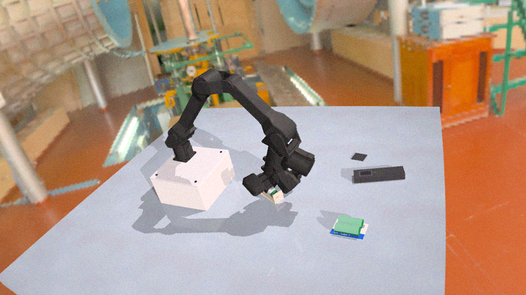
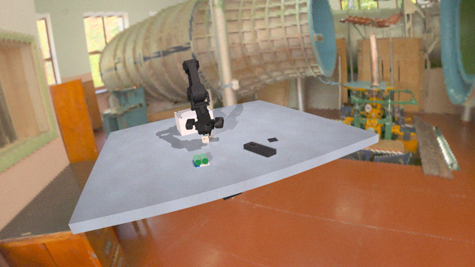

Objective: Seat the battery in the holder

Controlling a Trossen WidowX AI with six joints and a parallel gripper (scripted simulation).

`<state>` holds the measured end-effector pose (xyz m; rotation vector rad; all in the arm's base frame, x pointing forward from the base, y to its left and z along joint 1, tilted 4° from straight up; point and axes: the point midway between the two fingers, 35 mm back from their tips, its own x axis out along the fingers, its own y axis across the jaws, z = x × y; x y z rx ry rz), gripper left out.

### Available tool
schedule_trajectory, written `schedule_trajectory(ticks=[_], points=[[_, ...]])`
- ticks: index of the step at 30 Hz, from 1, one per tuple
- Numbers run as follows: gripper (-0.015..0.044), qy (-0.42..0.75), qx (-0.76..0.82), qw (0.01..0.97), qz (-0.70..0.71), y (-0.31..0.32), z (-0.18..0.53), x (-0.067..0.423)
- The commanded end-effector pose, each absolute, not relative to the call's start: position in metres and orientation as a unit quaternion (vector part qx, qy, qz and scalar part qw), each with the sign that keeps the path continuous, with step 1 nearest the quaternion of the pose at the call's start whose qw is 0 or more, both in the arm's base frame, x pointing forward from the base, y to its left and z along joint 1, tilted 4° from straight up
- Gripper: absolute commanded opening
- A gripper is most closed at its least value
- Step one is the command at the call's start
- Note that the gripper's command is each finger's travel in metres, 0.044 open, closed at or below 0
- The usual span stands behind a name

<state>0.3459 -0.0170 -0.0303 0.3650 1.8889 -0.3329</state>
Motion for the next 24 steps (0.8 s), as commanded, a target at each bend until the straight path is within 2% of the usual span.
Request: schedule_trajectory(ticks=[1, 24], points=[[0.0087, 0.786, 0.15, 0.581, -0.148, -0.02, -0.0323, 0.3529], [0.0087, 0.754, 0.141, 0.622, -0.16, -0.018, -0.0358, 0.3501]])
